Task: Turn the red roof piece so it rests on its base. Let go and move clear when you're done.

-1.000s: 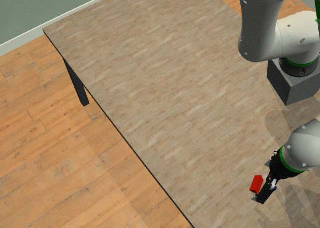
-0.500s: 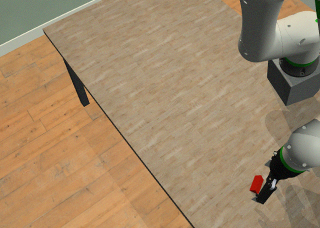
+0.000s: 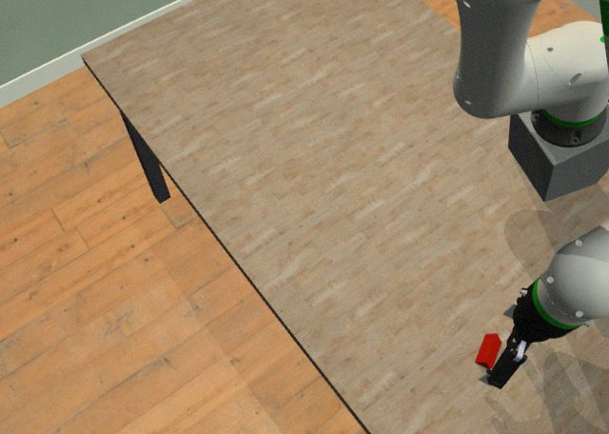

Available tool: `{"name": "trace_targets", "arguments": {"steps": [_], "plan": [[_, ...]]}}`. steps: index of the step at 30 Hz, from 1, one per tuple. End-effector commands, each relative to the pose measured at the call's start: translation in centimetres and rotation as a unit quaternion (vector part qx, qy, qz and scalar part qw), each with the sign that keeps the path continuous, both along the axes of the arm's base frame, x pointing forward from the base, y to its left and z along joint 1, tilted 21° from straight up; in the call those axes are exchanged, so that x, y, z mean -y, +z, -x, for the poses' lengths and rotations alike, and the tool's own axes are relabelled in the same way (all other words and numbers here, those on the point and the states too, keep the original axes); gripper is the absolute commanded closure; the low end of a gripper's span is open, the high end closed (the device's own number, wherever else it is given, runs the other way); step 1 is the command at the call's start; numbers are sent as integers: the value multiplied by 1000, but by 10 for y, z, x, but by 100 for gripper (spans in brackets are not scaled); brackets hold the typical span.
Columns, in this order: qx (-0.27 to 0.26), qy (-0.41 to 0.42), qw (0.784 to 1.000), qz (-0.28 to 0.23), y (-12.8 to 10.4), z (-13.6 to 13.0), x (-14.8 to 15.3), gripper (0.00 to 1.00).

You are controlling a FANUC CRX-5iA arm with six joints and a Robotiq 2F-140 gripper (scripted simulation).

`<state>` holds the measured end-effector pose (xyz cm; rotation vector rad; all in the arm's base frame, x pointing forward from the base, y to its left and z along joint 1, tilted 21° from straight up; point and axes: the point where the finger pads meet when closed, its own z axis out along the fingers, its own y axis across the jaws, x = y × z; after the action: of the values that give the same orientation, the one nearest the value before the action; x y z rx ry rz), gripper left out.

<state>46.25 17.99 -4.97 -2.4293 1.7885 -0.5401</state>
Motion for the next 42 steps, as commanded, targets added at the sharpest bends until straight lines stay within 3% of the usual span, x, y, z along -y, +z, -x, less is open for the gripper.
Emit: {"name": "trace_targets", "arguments": {"steps": [1, 9, 22, 23, 42], "plan": [[0, 0, 1000, 0, -1, 0, 0, 0], [0, 0, 1000, 0, -19, -7, 3, 0], [0, 0, 1000, 0, -20, -7, 3, 0], [0, 0, 1000, 0, -20, -7, 3, 59], [0, 0, 1000, 0, -20, -7, 3, 59]]}}
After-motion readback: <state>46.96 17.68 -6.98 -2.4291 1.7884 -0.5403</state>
